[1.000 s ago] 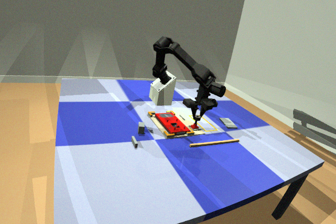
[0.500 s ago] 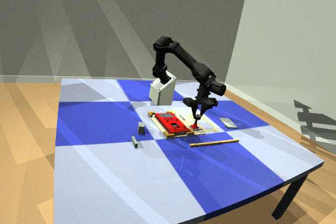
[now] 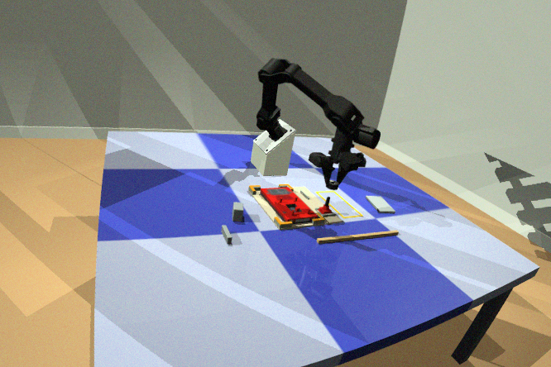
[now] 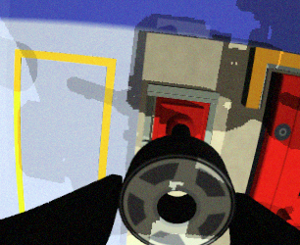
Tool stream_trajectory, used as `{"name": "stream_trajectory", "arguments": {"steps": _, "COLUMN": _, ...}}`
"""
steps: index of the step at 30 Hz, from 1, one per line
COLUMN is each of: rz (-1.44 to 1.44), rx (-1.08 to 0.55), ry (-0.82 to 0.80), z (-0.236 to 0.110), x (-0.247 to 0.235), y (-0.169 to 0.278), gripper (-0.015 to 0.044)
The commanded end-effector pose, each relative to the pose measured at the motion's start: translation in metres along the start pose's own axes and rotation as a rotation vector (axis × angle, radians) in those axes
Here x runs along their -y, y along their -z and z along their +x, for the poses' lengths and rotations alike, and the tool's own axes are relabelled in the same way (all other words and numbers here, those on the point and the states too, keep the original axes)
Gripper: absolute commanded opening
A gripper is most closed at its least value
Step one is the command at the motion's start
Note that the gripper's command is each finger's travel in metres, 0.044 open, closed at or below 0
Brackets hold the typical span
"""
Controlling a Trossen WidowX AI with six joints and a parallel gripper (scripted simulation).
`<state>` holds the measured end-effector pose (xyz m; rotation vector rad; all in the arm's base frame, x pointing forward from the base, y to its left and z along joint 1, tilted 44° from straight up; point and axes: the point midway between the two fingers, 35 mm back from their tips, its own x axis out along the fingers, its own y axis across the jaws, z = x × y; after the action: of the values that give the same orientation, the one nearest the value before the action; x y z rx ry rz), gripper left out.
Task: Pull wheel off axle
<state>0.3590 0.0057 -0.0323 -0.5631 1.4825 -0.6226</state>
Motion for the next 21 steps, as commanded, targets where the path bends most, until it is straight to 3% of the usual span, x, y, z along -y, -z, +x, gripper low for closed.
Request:
{"name": "stream_trajectory", "arguments": {"steps": 1, "rz": -0.002, "rx": -0.006, "ry": 0.0, "z": 0.002, "x": -0.004, "y": 0.003, "gripper": 0.0}}
{"name": "stream_trajectory", "arguments": {"steps": 15, "rz": 0.005, "rx": -0.004, "ry": -0.011, "z": -0.007, "x": -0.086, "y": 0.048, "gripper": 0.0}}
{"name": "stream_trajectory", "arguments": {"steps": 21, "rz": 0.007, "rx": -0.005, "ry": -0.01, "z": -0.008, "x": -0.094, "y": 0.054, "gripper": 0.0}}
